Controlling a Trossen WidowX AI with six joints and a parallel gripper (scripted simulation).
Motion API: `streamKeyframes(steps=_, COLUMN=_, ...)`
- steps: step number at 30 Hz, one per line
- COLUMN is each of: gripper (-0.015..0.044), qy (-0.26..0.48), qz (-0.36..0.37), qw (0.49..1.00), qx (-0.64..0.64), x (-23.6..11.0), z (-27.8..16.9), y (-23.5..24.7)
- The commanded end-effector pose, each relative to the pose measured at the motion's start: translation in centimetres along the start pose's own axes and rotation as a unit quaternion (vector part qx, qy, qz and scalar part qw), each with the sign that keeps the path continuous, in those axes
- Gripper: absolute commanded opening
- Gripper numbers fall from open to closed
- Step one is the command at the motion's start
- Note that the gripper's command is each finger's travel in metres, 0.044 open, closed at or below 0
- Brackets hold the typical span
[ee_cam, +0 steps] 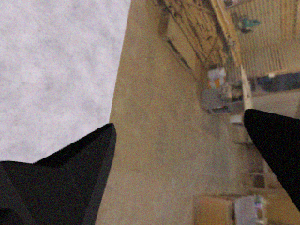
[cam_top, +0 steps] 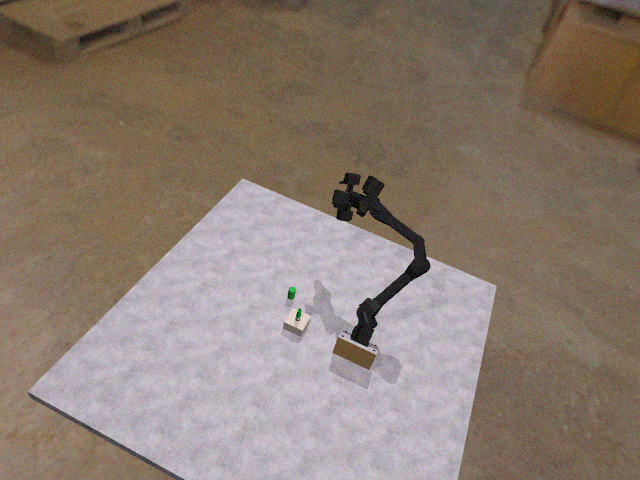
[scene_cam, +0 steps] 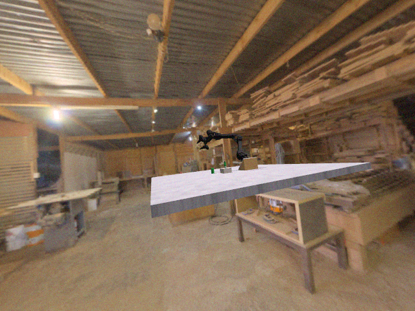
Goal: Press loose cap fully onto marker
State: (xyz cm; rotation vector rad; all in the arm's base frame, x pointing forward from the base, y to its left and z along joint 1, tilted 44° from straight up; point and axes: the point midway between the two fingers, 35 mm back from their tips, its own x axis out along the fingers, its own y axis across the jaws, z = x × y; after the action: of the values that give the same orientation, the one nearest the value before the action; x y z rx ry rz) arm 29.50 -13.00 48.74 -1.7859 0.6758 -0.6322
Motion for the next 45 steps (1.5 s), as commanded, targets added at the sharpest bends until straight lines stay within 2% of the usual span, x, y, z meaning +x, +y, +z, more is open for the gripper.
streamKeyframes(steps=1, gripper=0.0374, qy=-0.001, qz=0.002, qw=1.0, qx=0.0, x=0.0, z=0.1, y=0.1)
streamKeyframes(steps=6, gripper=0.0243, qy=-0.043, qz=0.06, qw=0.997, qx=0.008, x=1.1, z=4.1, y=3.3)
streamKeyframes(steps=12, gripper=0.0243, qy=-0.099, qz=0.168, qw=0.981, qx=0.015, x=1.3, z=10.8, y=9.2)
streamKeyframes(steps=19, gripper=0.0243, qy=-0.113, qz=0.293, qw=0.949, qx=0.012, x=-0.5, z=16.5, y=15.8)
streamKeyframes(steps=24, gripper=0.0243, qy=-0.081, qz=0.407, qw=0.91, qx=-0.012, x=-3.8, z=19.6, y=22.2)
streamKeyframes(steps=29, gripper=0.0243, qy=-0.004, qz=0.493, qw=0.868, qx=-0.062, x=-8.1, z=20.5, y=27.6)
streamKeyframes(steps=33, gripper=0.0243, qy=0.06, qz=0.521, qw=0.845, qx=-0.105, x=-10.2, z=20.2, y=29.7)
streamKeyframes(steps=45, gripper=0.0243, qy=0.064, qz=0.522, qw=0.844, qx=-0.108, x=-10.1, z=19.7, y=30.4)
